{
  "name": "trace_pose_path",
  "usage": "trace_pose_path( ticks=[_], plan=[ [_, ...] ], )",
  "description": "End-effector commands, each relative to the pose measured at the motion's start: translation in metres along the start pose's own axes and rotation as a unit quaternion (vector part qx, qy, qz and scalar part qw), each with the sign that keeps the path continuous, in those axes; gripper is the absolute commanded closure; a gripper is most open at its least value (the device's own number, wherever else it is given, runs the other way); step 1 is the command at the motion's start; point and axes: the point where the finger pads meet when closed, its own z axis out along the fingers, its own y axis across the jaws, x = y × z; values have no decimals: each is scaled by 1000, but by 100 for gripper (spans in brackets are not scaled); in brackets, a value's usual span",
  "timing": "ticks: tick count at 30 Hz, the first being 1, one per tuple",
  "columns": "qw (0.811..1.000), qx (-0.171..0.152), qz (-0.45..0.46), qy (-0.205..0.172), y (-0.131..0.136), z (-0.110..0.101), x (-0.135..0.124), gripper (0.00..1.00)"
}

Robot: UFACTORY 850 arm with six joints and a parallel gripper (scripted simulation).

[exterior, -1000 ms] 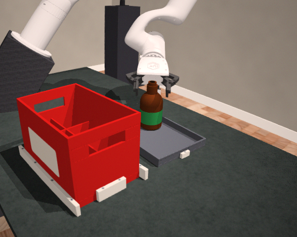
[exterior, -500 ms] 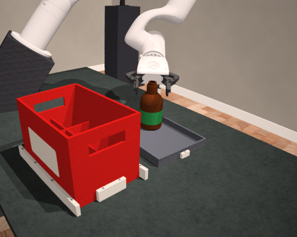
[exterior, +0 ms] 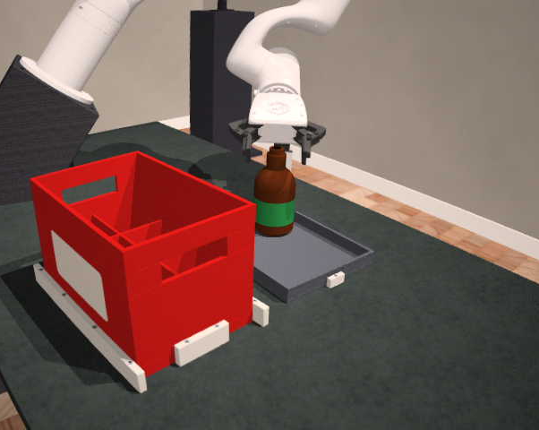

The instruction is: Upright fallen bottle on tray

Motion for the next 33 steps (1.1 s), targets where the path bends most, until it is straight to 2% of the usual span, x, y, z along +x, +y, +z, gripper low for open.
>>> trace_pose_path(
  ticks=[1, 33],
  plan=[
    [1000, 0, 0, 0, 0, -3, -8, 0],
    [1000, 0, 0, 0, 0, -24, -65, 0]
  ],
)
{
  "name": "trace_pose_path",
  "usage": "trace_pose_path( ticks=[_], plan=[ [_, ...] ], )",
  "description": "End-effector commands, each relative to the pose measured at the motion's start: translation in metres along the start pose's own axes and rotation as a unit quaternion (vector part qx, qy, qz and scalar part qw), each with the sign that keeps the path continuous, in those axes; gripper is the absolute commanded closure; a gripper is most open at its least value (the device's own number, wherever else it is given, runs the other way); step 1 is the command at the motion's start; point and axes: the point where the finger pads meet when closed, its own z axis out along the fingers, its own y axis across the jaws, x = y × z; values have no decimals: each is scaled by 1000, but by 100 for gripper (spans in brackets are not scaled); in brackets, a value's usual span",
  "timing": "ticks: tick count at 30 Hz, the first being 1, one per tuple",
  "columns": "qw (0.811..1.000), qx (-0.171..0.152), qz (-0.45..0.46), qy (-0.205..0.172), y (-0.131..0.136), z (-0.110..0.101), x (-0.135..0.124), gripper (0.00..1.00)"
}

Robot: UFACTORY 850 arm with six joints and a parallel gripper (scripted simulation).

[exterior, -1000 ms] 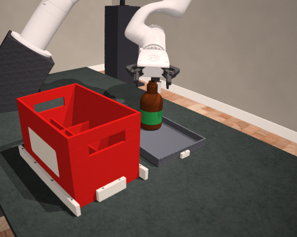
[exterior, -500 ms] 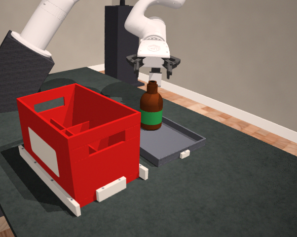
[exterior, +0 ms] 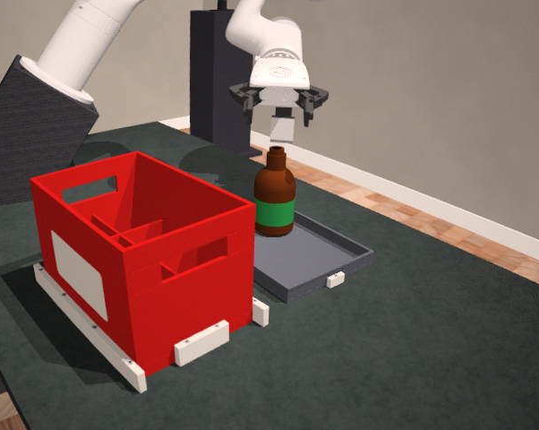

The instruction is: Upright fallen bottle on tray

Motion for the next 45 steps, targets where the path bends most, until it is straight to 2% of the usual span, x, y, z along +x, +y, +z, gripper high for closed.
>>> trace_pose_path(
  ticks=[1, 21, 22, 45],
  plan=[
    [1000, 0, 0, 0, 0, -2, -5, 0],
    [1000, 0, 0, 0, 0, -5, -14, 0],
    [1000, 0, 0, 0, 0, -5, -14, 100],
    [1000, 0, 0, 0, 0, -5, -14, 100]
  ],
)
